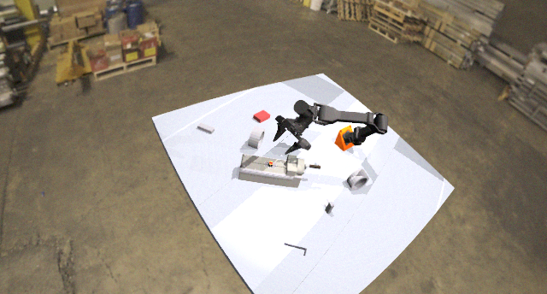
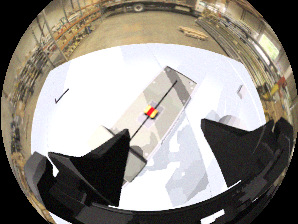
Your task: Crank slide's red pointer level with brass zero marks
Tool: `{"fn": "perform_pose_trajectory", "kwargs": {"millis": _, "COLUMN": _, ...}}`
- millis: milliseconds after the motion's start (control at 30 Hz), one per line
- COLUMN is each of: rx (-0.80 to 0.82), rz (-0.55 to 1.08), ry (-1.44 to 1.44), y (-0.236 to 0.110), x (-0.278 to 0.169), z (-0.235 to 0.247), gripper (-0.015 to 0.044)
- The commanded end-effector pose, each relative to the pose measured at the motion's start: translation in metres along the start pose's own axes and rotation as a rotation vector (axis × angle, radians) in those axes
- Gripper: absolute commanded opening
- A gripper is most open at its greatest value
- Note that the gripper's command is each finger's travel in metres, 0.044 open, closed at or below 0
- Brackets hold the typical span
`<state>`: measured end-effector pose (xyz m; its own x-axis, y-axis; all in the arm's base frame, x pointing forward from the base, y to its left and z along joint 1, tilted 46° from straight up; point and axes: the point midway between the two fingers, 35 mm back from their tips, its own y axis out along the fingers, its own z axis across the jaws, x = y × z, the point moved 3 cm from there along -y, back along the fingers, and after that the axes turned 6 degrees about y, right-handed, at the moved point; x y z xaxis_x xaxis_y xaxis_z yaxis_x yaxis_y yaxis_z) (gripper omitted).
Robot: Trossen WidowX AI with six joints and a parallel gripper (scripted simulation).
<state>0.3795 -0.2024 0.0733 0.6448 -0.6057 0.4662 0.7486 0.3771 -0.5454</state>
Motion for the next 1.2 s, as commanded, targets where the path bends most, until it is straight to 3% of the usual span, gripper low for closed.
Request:
{"fn": "perform_pose_trajectory", "kwargs": {"millis": 0, "rx": -0.001, "rz": 0.000, "ry": 0.000, "y": 0.0000, "x": 0.0000, "z": -0.0001, "gripper": 0.0440}}
{"fn": "perform_pose_trajectory", "kwargs": {"millis": 567, "rx": -0.001, "rz": 0.000, "ry": 0.000, "y": 0.0000, "x": 0.0000, "z": -0.0001, "gripper": 0.0000}}
{"fn": "perform_pose_trajectory", "kwargs": {"millis": 1167, "rx": 0.000, "rz": 0.000, "ry": 0.000, "y": 0.0000, "x": 0.0000, "z": 0.0000, "gripper": 0.0000}}
